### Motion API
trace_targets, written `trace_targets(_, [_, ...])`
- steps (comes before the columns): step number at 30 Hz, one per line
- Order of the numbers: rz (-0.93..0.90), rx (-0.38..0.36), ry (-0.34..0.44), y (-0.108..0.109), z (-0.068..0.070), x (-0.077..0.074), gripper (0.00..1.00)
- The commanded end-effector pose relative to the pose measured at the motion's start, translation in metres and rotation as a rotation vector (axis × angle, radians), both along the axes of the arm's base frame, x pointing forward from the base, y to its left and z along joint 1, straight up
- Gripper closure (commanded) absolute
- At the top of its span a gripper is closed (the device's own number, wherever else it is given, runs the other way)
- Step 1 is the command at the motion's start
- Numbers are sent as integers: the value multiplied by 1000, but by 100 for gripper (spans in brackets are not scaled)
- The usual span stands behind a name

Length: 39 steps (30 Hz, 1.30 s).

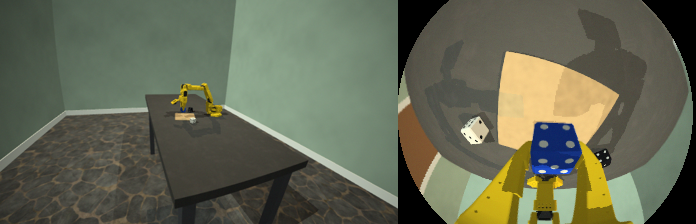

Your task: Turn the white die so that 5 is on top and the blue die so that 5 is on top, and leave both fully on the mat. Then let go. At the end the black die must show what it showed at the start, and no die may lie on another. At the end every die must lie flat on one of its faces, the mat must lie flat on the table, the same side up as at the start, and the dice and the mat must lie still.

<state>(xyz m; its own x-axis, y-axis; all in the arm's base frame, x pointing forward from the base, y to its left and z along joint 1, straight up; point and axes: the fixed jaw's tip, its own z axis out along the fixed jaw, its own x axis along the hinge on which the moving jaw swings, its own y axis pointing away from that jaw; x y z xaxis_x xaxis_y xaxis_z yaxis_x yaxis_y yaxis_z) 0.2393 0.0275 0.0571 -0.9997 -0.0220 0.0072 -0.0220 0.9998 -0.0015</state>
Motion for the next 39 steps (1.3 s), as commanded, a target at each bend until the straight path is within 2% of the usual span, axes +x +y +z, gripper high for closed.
trace_targets(1, [-11, 5, -55, -2, 11, 6, 100])
trace_targets(16, [-11, 5, -54, -2, 11, 6, 100])
trace_targets(39, [-11, 5, -54, -2, 1, 6, 100])
